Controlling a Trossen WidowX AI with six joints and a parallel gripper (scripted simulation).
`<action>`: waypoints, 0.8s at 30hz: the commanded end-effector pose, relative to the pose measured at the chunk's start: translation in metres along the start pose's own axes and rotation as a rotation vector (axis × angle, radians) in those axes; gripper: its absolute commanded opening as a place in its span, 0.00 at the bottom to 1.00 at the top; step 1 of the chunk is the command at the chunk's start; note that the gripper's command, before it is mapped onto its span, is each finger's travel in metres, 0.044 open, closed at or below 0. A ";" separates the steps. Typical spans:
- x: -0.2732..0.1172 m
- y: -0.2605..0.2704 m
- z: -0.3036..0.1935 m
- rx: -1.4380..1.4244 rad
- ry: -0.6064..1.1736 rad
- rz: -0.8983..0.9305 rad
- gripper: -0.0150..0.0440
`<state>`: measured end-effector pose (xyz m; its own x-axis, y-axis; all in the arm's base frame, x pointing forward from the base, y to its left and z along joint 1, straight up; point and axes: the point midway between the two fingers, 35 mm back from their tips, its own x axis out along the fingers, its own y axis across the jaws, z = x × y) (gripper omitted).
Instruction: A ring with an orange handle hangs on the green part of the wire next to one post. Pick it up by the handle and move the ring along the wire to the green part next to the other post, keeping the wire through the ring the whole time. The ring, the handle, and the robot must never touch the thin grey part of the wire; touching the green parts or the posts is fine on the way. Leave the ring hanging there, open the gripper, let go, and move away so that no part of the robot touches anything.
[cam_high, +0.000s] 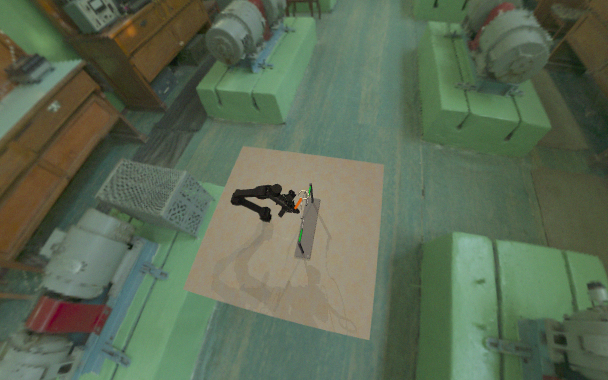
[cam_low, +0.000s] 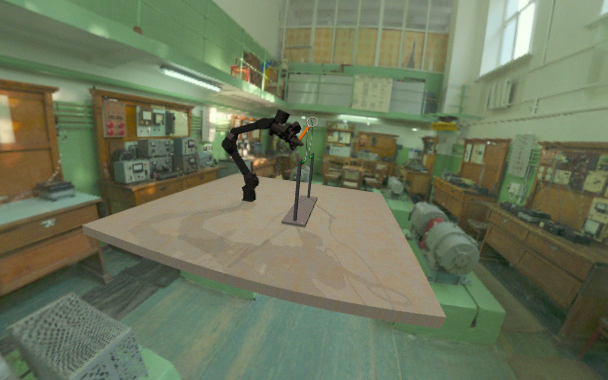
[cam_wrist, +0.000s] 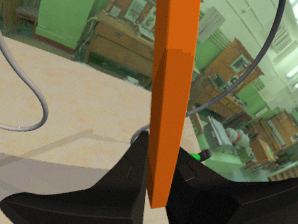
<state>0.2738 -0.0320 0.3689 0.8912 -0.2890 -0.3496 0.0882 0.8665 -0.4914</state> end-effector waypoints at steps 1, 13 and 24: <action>-0.001 -0.002 -0.002 -0.054 -0.007 -0.031 0.00; 0.000 -0.009 -0.001 -0.189 -0.026 -0.103 0.00; 0.000 -0.015 0.001 -0.312 -0.043 -0.168 0.00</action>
<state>0.2744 -0.0425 0.3764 0.8954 -0.3786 -0.2343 0.0956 0.6775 -0.7293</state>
